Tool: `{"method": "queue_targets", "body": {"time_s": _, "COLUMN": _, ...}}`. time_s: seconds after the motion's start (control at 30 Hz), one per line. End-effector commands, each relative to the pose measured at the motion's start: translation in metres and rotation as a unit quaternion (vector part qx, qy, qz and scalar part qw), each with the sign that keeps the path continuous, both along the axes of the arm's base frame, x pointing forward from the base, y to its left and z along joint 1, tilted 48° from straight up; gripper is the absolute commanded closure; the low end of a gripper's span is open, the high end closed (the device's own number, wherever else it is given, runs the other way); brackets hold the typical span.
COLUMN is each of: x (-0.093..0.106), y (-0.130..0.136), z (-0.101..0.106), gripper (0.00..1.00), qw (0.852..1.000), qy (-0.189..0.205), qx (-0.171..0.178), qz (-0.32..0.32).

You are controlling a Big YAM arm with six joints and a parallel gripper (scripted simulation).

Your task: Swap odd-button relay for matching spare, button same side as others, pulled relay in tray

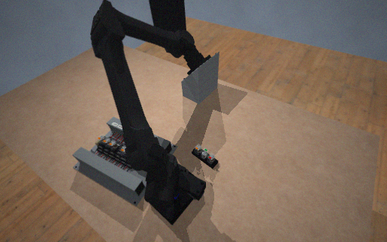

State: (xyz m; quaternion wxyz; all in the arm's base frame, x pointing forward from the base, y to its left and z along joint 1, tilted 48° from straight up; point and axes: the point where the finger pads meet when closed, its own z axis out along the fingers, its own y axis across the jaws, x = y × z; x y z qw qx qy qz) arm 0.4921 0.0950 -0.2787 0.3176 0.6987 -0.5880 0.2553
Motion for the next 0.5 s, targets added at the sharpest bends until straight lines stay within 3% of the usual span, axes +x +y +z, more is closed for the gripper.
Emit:
{"method": "queue_targets", "body": {"time_s": 0.0, "x": -0.0016, "y": 0.004, "z": -0.005, "gripper": 1.0, "qw": 1.0, "qy": -0.002, "qx": 0.001, "qz": 0.007}}
{"method": "queue_targets", "body": {"time_s": 0.47, "x": -0.0008, "y": 0.0018, "z": -0.0058, "gripper": 1.0, "qw": 1.0, "qy": -0.003, "qx": 0.002, "qz": 0.006}}
